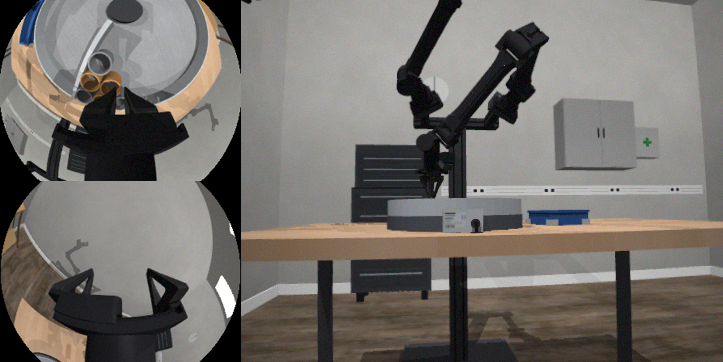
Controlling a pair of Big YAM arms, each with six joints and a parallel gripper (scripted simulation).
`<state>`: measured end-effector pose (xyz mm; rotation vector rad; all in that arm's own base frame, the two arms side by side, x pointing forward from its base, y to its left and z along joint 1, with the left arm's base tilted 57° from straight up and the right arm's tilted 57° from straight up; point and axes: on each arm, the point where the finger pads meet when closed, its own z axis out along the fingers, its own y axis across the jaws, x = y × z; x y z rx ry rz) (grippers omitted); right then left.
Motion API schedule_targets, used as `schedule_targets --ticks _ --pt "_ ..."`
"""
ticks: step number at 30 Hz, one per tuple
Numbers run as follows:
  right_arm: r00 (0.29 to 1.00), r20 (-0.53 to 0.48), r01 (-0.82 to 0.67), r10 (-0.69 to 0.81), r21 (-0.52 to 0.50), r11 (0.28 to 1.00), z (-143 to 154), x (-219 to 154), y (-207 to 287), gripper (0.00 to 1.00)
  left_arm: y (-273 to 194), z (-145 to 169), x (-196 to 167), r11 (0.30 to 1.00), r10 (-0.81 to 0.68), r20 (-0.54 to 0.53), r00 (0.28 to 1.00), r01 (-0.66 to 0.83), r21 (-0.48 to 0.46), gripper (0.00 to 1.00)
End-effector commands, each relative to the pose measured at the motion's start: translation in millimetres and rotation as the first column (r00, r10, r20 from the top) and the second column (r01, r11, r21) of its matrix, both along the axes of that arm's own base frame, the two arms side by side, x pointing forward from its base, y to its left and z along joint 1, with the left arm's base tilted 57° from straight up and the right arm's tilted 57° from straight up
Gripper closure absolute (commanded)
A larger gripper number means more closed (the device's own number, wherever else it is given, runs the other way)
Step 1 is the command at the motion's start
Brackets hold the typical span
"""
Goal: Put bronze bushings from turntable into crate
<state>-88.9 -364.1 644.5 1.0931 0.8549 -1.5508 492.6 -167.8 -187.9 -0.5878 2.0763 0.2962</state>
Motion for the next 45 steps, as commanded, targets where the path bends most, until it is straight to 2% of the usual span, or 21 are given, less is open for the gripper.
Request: schedule_targets --ticks 1,45 --pt "1.000 -0.015 0.017 -0.018 -0.051 0.999 30.0 -3.1 15.8 0.00 0.3 -8.1 -9.9 1.000 -0.015 -0.020 1.000 0.015 0.015 0.85" --pt "1.000 -0.015 0.017 -0.018 -0.051 0.999 30.0 -3.1 15.8 0.00 5.9 -11.2 -11.9 1.000 -0.009 -0.024 1.000 0.010 0.017 0.85"
